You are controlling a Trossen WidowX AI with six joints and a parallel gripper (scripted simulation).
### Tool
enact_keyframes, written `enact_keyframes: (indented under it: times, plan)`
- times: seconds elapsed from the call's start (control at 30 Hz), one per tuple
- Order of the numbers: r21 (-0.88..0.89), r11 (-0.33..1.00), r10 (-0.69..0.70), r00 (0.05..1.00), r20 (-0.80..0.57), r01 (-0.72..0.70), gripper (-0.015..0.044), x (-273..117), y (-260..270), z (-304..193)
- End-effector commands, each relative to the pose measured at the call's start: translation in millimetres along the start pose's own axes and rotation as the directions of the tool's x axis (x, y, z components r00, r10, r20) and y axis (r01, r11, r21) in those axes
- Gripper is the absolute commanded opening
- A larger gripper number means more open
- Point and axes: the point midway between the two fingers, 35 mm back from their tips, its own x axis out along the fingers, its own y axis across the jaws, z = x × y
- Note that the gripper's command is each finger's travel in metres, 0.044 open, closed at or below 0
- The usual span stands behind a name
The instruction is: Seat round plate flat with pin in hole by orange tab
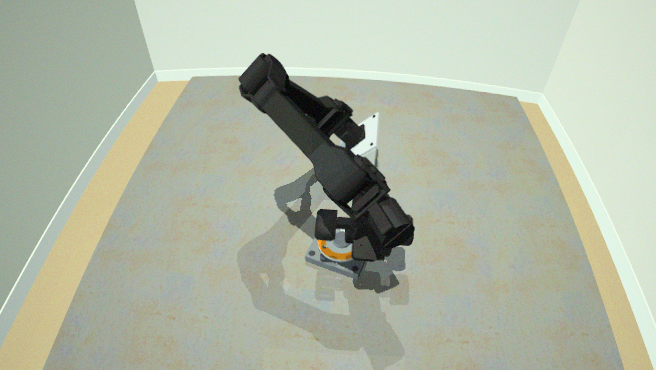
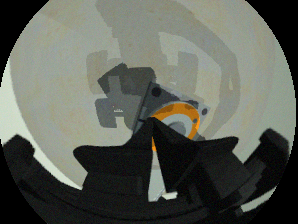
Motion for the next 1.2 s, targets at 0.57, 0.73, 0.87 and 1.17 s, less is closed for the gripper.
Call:
enact_keyframes:
  times: [0.57, 0.73, 0.87, 1.17]
  plan:
    - [-0.008, 1.000, 0.002, 1.000, -0.016, -0.002, 0.0000, -37.1, 3.2, -11.5]
    - [-0.024, 1.000, -0.010, 1.000, -0.020, 0.009, 0.0000, -28.5, 4.8, -12.7]
    - [-0.024, 1.000, -0.010, 1.000, -0.020, 0.009, 0.0000, -28.5, 4.8, -12.7]
    - [-0.024, 1.000, -0.010, 1.000, -0.020, 0.009, 0.0000, -28.5, 4.8, -12.7]
